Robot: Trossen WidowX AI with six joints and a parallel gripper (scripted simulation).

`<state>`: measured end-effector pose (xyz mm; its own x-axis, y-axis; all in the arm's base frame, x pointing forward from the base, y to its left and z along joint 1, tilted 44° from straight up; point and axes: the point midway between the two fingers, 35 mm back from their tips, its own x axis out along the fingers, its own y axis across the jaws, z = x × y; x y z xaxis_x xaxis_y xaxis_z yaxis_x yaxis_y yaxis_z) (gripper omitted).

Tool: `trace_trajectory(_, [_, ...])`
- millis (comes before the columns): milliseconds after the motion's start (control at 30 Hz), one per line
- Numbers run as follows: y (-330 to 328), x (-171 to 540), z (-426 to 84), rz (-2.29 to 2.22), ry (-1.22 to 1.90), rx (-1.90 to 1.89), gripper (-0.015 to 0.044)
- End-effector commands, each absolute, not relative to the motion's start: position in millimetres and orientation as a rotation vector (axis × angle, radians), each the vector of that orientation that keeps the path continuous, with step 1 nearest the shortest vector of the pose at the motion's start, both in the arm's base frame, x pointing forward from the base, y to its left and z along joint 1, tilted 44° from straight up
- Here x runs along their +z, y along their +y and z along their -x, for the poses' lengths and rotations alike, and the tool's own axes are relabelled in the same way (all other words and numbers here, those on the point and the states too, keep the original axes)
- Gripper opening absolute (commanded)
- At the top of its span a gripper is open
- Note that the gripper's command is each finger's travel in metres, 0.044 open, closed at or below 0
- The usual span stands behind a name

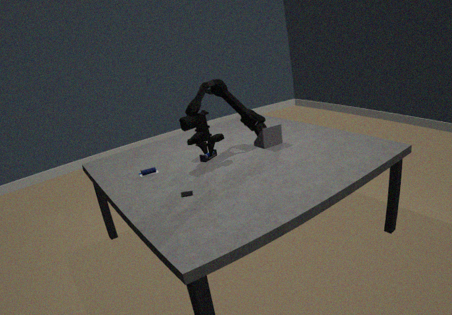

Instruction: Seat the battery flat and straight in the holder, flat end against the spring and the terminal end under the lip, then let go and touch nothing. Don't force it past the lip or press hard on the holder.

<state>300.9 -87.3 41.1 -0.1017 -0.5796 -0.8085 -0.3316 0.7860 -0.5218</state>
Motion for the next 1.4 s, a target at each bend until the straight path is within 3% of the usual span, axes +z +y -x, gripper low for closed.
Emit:
trace_trajectory(0, [-88.8, 41.3, -300.0, 0.724, 1.733, -0.255, 0.0076])
trace_trajectory(1133, [-86.4, 37.8, -313.4, 0.716, 1.741, -0.252, 0.0076])
trace_trajectory(1267, [-86.4, 37.8, -313.4, 0.716, 1.741, -0.252, 0.0178])
trace_trajectory(1367, [-85.3, 38.9, -313.5, 0.716, 1.741, -0.252, 0.0178])
